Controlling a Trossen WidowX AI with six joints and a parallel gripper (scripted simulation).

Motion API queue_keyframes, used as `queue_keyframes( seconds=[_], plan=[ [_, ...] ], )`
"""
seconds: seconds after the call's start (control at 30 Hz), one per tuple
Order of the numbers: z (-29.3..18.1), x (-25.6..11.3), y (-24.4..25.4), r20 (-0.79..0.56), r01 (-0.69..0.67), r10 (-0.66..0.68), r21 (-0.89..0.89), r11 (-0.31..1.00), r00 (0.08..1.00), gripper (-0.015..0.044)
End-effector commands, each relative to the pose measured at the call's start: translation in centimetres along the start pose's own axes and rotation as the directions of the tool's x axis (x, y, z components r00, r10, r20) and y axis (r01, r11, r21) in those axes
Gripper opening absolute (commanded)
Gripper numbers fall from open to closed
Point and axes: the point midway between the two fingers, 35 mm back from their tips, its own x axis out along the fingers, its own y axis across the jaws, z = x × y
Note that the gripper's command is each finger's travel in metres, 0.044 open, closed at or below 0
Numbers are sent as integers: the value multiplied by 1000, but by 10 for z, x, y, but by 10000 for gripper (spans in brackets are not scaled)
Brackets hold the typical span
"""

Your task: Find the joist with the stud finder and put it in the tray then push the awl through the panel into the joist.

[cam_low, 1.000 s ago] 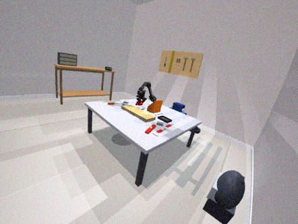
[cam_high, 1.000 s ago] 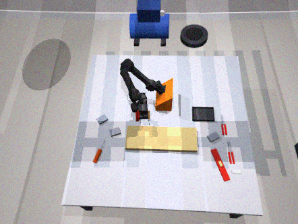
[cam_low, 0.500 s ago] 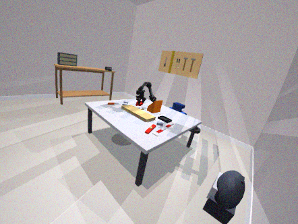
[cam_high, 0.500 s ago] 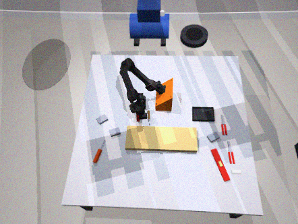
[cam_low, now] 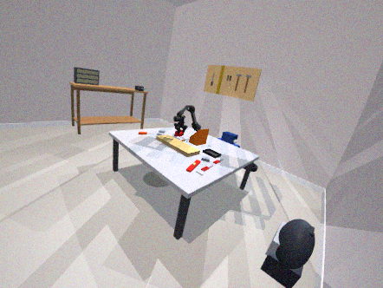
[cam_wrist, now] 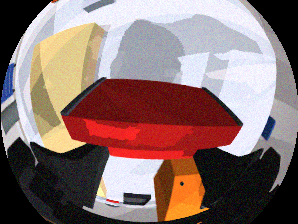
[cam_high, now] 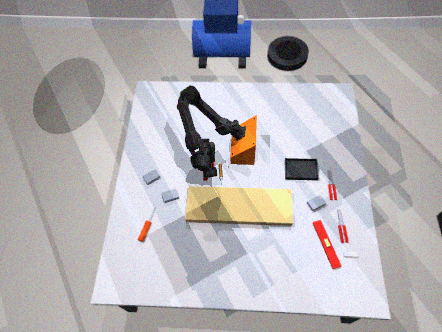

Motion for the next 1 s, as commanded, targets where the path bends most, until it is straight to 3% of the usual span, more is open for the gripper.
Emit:
queue_keyframes(
  seconds=[0.0,0.97],
  plan=[
    [1,-2,1,-25,-6,5,-4,1000,1000,0],
    [6,-1,1,-201,-5,3,-9,1000,980,0]
  ],
)
